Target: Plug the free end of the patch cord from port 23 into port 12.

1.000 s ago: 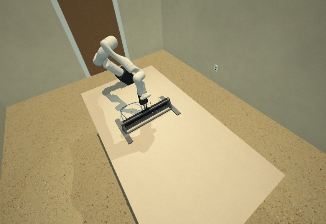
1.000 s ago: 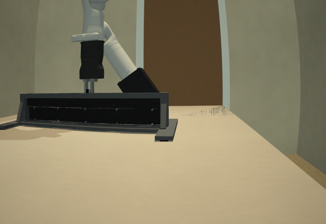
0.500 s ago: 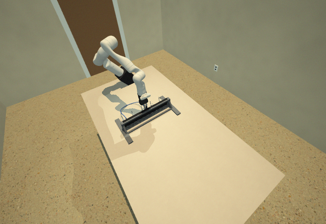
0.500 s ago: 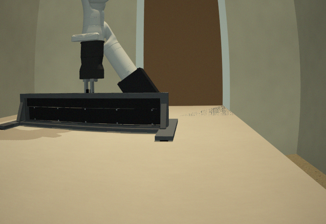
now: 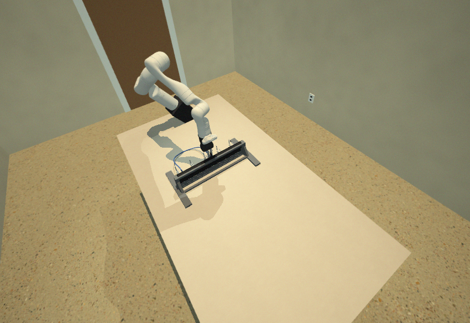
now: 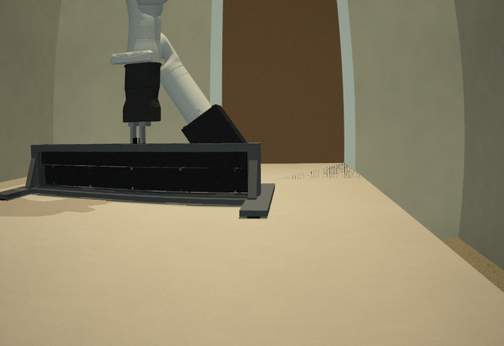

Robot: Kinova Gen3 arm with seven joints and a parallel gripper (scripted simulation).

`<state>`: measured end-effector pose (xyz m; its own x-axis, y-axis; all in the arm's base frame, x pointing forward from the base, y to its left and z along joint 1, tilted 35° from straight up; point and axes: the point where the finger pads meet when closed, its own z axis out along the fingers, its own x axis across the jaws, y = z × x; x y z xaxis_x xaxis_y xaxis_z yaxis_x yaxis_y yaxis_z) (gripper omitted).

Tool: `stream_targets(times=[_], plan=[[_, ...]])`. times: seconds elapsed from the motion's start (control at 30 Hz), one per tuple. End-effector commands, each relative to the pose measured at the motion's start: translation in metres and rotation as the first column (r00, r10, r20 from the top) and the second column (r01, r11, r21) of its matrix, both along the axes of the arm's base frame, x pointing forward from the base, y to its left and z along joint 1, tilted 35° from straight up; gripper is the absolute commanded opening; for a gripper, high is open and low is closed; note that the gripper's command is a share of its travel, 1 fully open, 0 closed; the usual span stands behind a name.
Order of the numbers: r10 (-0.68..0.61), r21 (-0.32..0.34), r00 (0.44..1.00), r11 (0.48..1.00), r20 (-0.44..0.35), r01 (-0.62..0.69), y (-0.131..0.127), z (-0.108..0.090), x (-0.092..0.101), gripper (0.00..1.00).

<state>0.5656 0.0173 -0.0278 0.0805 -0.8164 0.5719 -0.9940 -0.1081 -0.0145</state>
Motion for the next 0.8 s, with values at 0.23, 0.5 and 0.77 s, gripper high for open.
stream_targets(times=[0.23,0.5,0.77], plan=[[0.005,0.007,0.999,1.0,0.035,-0.006,-0.0028,0.0074,0.0156,0.0],[0.004,0.006,0.999,1.0,0.035,-0.005,-0.0034,0.0075,0.015,0.0],[0.007,0.005,0.999,1.0,0.035,-0.008,-0.0017,0.008,0.0178,0.0]])
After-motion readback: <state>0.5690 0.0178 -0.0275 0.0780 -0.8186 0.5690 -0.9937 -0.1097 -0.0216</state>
